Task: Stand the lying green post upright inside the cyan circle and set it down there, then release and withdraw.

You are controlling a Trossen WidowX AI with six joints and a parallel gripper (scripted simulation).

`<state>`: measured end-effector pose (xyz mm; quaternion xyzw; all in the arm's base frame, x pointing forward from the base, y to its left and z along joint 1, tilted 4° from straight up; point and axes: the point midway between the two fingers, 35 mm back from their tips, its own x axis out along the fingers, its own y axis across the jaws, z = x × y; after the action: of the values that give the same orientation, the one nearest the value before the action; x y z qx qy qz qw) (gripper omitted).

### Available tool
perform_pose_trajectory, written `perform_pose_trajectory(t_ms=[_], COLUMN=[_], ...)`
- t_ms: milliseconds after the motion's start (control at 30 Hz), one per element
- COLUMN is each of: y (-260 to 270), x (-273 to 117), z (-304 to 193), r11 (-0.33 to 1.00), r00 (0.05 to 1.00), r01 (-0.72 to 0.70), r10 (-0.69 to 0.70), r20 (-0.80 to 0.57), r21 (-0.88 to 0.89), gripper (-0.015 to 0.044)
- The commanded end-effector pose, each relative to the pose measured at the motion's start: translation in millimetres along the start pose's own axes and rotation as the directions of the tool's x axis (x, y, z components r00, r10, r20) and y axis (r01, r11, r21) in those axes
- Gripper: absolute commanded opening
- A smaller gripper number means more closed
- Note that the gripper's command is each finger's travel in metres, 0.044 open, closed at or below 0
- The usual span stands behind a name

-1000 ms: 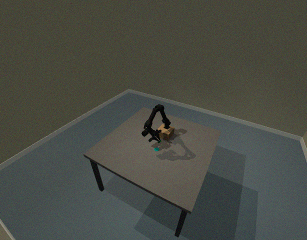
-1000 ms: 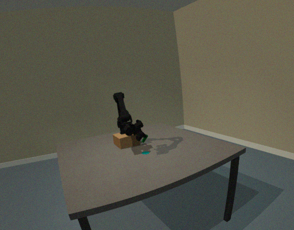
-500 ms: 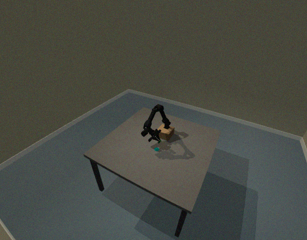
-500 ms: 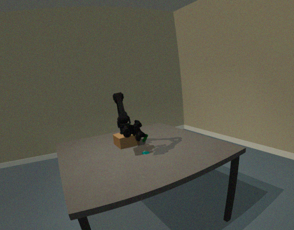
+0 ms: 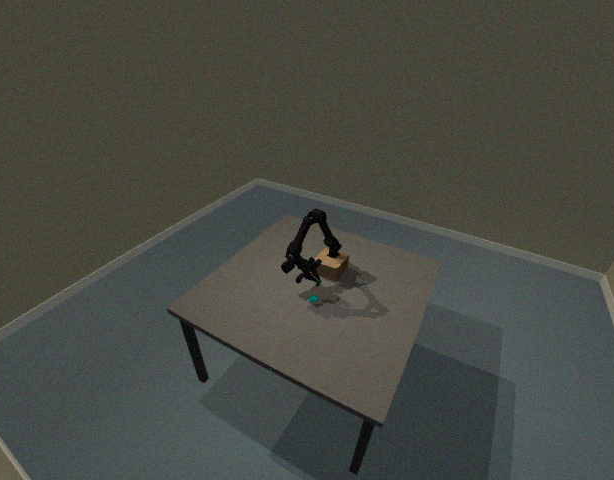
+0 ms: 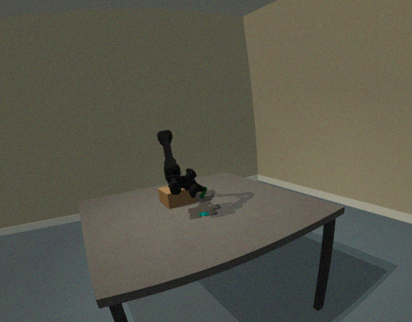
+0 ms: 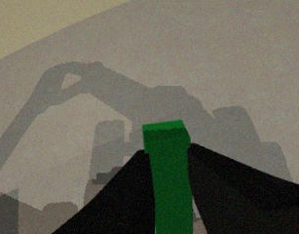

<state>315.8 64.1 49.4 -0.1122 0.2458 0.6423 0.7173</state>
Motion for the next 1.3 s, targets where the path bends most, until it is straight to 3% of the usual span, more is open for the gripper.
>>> perform_pose_trajectory(t_ms=[0,1267], y=[0.9,-5.6], x=[-0.6,-20.1], z=[-0.7,4.0], r11=[1.000,0.988], r00=[1.000,0.952], r01=[0.007,0.140], r10=[-0.007,-0.115], r20=[0.031,0.282], r21=[-0.006,-0.070], gripper=[0.0023,0.0023])
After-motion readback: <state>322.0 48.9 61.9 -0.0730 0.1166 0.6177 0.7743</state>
